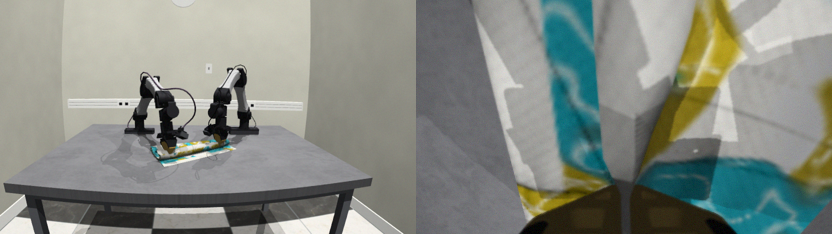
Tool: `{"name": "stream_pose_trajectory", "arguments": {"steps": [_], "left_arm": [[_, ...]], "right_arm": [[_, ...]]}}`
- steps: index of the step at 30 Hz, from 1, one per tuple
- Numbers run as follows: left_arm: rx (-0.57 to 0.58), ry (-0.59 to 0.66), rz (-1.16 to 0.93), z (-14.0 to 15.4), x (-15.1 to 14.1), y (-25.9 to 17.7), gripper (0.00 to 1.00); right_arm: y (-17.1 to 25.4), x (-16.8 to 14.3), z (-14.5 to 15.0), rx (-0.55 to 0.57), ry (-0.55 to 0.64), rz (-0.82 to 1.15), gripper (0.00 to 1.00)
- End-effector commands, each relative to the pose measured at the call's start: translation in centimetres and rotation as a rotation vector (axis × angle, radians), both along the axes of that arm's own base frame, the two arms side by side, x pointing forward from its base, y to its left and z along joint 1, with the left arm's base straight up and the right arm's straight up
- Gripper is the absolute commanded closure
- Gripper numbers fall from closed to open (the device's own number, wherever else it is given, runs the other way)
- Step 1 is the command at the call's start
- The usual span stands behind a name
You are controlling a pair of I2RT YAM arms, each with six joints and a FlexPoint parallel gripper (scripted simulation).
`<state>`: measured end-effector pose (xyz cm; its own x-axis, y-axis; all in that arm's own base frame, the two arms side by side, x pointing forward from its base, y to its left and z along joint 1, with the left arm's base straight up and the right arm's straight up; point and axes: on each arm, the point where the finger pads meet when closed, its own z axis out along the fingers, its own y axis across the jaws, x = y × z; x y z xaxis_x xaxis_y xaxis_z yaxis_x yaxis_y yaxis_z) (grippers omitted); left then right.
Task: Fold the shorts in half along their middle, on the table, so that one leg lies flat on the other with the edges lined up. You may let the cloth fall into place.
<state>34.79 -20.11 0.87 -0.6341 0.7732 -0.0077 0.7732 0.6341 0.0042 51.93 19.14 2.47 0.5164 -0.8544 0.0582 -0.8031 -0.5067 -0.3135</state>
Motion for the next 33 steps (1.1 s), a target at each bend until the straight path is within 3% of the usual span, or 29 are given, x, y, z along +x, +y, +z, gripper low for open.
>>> {"name": "stream_pose_trajectory", "arguments": {"steps": [1, 8, 17, 21, 22, 29, 30, 32, 33], "left_arm": [[0.018, 0.016, 0.029, -0.4, 0.5, 0.7, 1.00], [0.010, 0.000, 0.038, 0.2, 1.4, 1.1, 1.00], [0.014, 0.005, 0.051, 0.3, 0.7, 1.5, 1.00], [0.010, -0.002, 0.048, 0.5, 0.9, 1.2, 1.00], [0.010, -0.002, 0.048, 0.5, 0.9, 1.2, 0.85], [0.007, -0.001, 0.047, 0.5, 0.9, 1.2, 0.85], [0.012, 0.008, 0.038, -0.3, 1.6, 1.2, 0.85], [0.012, 0.008, 0.038, -0.3, 1.6, 1.2, 0.85], [0.014, 0.015, 0.036, -0.5, 1.5, 1.2, 0.85]], "right_arm": [[-0.3, 1.4, 4.3, 0.014, -0.083, -0.007, 1.00], [-0.3, 1.5, 4.4, 0.016, -0.087, -0.008, 1.00], [-0.2, 2.5, -0.1, 0.009, -0.128, 0.032, 1.00], [-0.4, 2.0, 0.5, 0.006, -0.102, 0.019, 1.00], [-0.4, 2.0, 0.5, 0.006, -0.102, 0.019, 0.85], [0.1, 1.8, 0.5, 0.011, -0.101, 0.027, 0.85], [0.3, 2.1, -1.2, 0.001, -0.073, 0.028, 0.85], [0.3, 2.1, -1.2, 0.001, -0.073, 0.028, 0.85], [0.3, 2.2, 0.6, 0.009, -0.096, 0.024, 0.85]]}}
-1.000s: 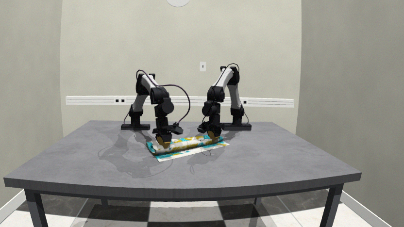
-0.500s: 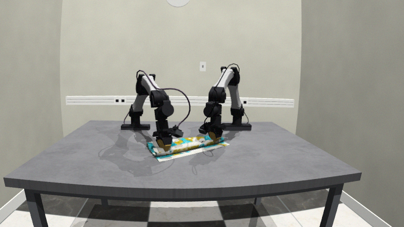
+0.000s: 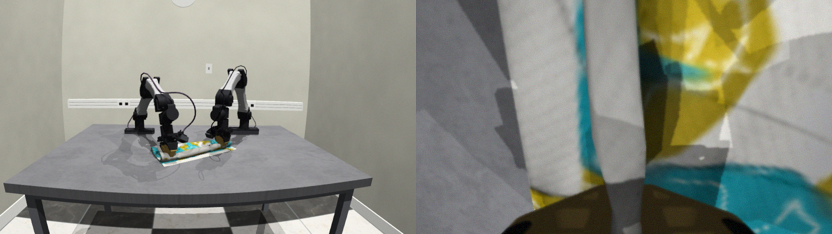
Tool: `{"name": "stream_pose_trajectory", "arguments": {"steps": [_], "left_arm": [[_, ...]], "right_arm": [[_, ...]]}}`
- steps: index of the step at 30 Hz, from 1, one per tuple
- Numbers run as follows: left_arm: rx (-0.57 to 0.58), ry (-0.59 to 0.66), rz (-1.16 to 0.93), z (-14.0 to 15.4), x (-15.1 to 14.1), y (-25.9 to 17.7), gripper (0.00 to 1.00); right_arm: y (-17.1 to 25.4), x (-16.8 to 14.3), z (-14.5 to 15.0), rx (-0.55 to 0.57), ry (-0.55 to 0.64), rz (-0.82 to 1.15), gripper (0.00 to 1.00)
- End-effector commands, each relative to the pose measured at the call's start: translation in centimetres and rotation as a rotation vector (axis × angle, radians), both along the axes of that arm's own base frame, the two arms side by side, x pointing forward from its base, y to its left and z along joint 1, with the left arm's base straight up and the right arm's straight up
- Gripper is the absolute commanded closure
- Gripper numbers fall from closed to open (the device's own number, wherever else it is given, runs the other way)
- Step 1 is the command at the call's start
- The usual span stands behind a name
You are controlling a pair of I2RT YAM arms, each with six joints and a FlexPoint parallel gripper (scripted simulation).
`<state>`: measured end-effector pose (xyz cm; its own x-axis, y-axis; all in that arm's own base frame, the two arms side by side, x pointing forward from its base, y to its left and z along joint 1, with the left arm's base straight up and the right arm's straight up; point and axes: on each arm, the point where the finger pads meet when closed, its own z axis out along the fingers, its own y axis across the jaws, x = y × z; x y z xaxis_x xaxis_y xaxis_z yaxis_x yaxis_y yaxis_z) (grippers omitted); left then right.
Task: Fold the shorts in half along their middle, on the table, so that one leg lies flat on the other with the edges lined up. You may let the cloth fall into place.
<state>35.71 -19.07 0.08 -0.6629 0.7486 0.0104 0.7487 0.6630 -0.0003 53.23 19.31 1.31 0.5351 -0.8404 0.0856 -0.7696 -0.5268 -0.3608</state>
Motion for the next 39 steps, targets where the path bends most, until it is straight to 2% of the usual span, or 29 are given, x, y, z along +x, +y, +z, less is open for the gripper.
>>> {"name": "stream_pose_trajectory", "arguments": {"steps": [1, 16, 17, 18, 33, 34, 35, 39], "left_arm": [[0.008, 0.003, 0.000, 0.1, 0.8, 0.4, 0.85], [0.004, -0.004, -0.002, 0.3, 2.8, 1.4, 0.85], [-0.007, -0.018, -0.003, 0.9, 3.1, 1.3, 0.85], [0.004, 0.002, -0.002, 0.0, 3.0, 1.6, 0.85], [0.004, -0.004, -0.003, 0.2, 5.0, 2.6, 0.85], [-0.006, -0.021, -0.003, 1.0, 5.3, 2.6, 0.85], [0.006, -0.001, -0.003, 0.1, 5.3, 2.9, 0.85], [0.004, -0.004, -0.005, 0.2, 5.8, 3.1, 0.85]], "right_arm": [[0.2, 0.8, 0.0, -0.005, -0.010, 0.000, 0.85], [0.9, 2.1, 0.4, -0.002, -0.016, -0.006, 0.85], [0.9, 2.5, 2.0, 0.007, -0.044, -0.007, 0.85], [1.1, 2.2, 0.1, -0.004, -0.013, -0.006, 0.85], [1.5, 3.3, 0.5, 0.002, -0.018, -0.008, 0.85], [1.5, 3.3, 0.5, 0.002, -0.018, -0.008, 0.85], [1.5, 3.3, 0.2, 0.000, -0.014, -0.008, 0.85], [1.1, 3.8, 0.5, 0.001, -0.019, -0.017, 0.85]]}}
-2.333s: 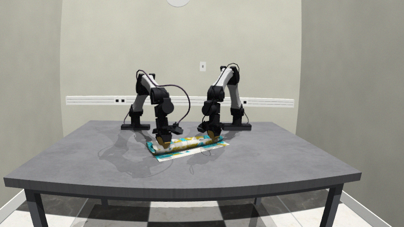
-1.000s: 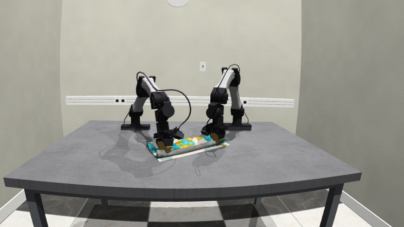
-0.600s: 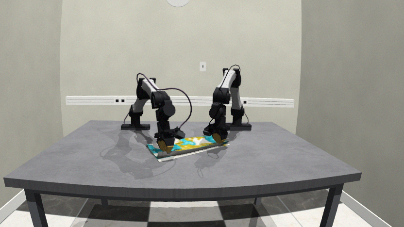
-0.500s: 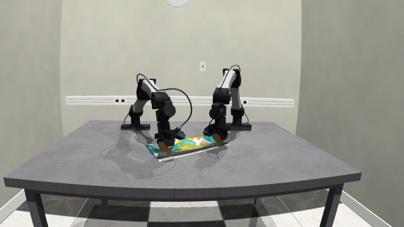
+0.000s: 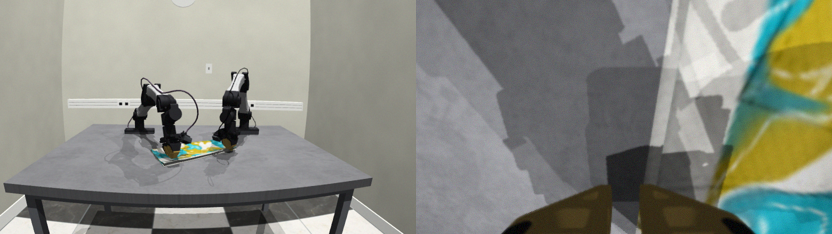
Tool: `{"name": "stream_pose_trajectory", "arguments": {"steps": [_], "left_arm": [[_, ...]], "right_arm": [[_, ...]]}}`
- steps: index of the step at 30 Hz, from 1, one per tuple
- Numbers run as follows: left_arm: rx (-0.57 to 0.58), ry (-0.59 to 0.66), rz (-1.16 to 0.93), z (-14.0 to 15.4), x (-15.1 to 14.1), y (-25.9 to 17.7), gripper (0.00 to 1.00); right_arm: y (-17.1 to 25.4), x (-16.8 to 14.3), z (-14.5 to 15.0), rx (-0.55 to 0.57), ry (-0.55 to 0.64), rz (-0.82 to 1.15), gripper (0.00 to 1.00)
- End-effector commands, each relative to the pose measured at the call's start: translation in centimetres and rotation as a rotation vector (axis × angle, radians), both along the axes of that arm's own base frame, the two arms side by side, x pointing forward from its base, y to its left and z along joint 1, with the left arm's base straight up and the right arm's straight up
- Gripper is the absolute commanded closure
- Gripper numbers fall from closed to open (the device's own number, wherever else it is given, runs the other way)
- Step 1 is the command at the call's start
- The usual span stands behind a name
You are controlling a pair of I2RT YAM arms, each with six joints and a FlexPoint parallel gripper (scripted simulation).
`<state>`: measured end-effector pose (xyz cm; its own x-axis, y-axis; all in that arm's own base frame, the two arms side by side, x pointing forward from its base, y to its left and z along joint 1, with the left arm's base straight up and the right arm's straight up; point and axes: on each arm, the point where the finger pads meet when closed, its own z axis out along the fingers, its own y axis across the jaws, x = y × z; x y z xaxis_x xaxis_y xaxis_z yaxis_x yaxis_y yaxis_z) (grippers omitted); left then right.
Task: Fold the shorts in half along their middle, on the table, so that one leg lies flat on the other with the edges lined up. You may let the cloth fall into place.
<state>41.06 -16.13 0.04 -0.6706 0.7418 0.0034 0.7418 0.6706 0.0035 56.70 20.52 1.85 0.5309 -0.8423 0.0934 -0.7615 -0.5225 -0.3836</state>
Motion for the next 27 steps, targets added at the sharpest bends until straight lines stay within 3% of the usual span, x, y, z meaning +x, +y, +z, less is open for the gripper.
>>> {"name": "stream_pose_trajectory", "arguments": {"steps": [1, 5, 6, 14, 15, 20, 21, 27], "left_arm": [[0.007, 0.003, -0.015, 0.3, 0.6, 0.2, 0.85], [0.007, 0.002, -0.016, 0.3, 1.2, 0.6, 0.85], [0.003, -0.010, -0.017, 0.9, 1.4, 0.5, 0.75], [-0.003, -0.001, -0.030, 0.7, 1.1, 0.0, 0.75], [-0.003, 0.000, -0.028, 0.7, 1.1, 0.0, 0.65], [0.007, 0.033, -0.011, -0.4, 0.3, 0.8, 0.65], [0.008, 0.036, -0.012, -0.6, 0.2, 0.8, 0.55], [-0.013, -0.015, -0.006, 0.5, 1.3, 0.2, 0.55]], "right_arm": [[0.0, 0.4, 0.0, -0.006, 0.007, -0.014, 0.85], [0.3, 0.5, 0.0, -0.005, 0.007, -0.009, 0.85], [0.5, 0.4, 0.0, -0.006, 0.007, -0.006, 0.85], [0.6, 0.6, -0.2, -0.005, 0.011, -0.005, 0.85], [0.8, 0.5, -0.2, -0.005, 0.011, -0.002, 0.85], [0.6, 0.6, 0.3, -0.003, 0.005, -0.006, 0.85], [0.6, 0.6, 0.2, -0.003, 0.006, -0.006, 0.85], [0.9, 0.5, 0.0, -0.004, 0.009, 0.000, 0.85]]}}
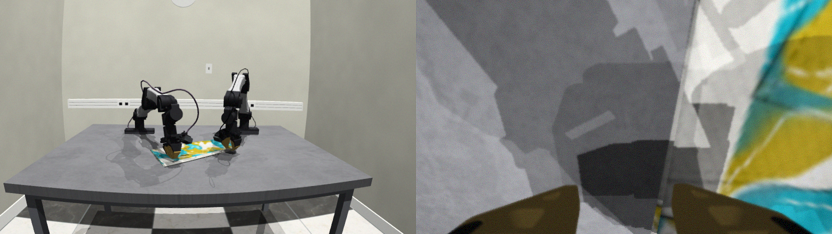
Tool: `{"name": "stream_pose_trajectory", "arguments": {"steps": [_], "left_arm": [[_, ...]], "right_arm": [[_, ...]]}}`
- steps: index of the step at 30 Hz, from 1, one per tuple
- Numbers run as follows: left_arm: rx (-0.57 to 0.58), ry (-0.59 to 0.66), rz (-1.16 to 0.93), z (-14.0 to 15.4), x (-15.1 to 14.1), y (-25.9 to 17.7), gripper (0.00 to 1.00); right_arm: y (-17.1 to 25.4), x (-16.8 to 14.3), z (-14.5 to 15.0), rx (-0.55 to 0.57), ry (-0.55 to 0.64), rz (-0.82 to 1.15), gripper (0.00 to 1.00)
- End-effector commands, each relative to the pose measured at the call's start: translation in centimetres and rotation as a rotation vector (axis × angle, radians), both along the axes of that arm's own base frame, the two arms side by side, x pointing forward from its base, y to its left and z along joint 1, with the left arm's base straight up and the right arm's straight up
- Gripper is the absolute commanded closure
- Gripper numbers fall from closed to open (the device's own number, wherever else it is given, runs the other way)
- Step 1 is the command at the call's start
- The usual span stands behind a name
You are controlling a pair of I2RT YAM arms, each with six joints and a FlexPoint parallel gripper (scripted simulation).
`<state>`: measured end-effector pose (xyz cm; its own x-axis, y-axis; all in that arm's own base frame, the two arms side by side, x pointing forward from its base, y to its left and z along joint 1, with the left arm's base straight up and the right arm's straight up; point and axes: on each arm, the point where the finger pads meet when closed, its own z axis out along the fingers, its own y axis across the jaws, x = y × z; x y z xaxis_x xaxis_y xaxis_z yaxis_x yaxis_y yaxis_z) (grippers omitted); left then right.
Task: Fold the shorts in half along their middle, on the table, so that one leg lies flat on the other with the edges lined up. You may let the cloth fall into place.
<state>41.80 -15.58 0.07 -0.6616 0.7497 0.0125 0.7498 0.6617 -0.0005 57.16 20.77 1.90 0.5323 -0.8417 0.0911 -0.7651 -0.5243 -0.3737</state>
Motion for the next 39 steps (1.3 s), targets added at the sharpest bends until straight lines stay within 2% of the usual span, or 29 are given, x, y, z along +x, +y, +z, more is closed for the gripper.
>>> {"name": "stream_pose_trajectory", "arguments": {"steps": [1, 2, 3, 4, 9, 10, 15, 16, 21, 22, 26, 27, 39], "left_arm": [[-0.018, -0.024, 0.006, 0.5, 0.6, -0.3, 0.55], [-0.014, -0.022, -0.004, 0.6, 0.4, -0.5, 0.45], [-0.020, -0.026, -0.007, 0.4, 0.4, -0.9, 0.45], [-0.019, -0.023, -0.007, 0.3, 0.3, -0.9, 0.45], [-0.020, -0.025, -0.005, 0.4, 0.3, -0.9, 0.45], [-0.020, -0.027, -0.005, 0.5, 0.4, -0.9, 0.45], [-0.018, -0.021, 0.002, 0.4, 0.2, -0.6, 0.45], [-0.018, -0.021, 0.005, 0.4, 0.3, -0.4, 0.45], [-0.014, -0.022, 0.015, 0.3, 0.4, 0.0, 0.45], [-0.014, -0.023, 0.010, 0.4, 0.3, -0.2, 0.45], [-0.013, -0.025, 0.015, 0.4, 0.4, 0.0, 0.45], [-0.009, -0.011, 0.000, 1.6, -0.8, -0.5, 0.45], [-0.015, -0.015, -0.001, 4.2, -2.6, -1.7, 0.45]], "right_arm": [[0.7, 0.1, -0.1, 0.000, -0.001, -0.001, 0.85], [0.2, 0.2, -0.1, 0.000, 0.000, -0.009, 0.85], [0.2, 0.4, 0.3, 0.003, -0.010, -0.010, 0.85], [0.2, 0.3, 0.2, 0.003, -0.007, -0.008, 0.75], [0.3, 0.4, 0.5, 0.004, -0.012, -0.007, 0.75], [0.3, 0.4, 0.5, 0.004, -0.012, -0.007, 0.65], [0.3, 0.4, 0.6, 0.004, -0.013, -0.007, 0.65], [0.3, 0.4, 0.6, 0.004, -0.013, -0.007, 0.55], [0.3, 0.4, 0.7, 0.006, -0.016, -0.007, 0.55], [0.3, 0.4, 0.7, 0.006, -0.016, -0.007, 0.45], [0.3, 0.4, 0.7, 0.006, -0.016, -0.007, 0.45], [0.3, 0.4, 0.7, 0.006, -0.016, -0.007, 0.45], [0.3, 0.5, 0.9, 0.007, -0.021, -0.007, 0.45]]}}
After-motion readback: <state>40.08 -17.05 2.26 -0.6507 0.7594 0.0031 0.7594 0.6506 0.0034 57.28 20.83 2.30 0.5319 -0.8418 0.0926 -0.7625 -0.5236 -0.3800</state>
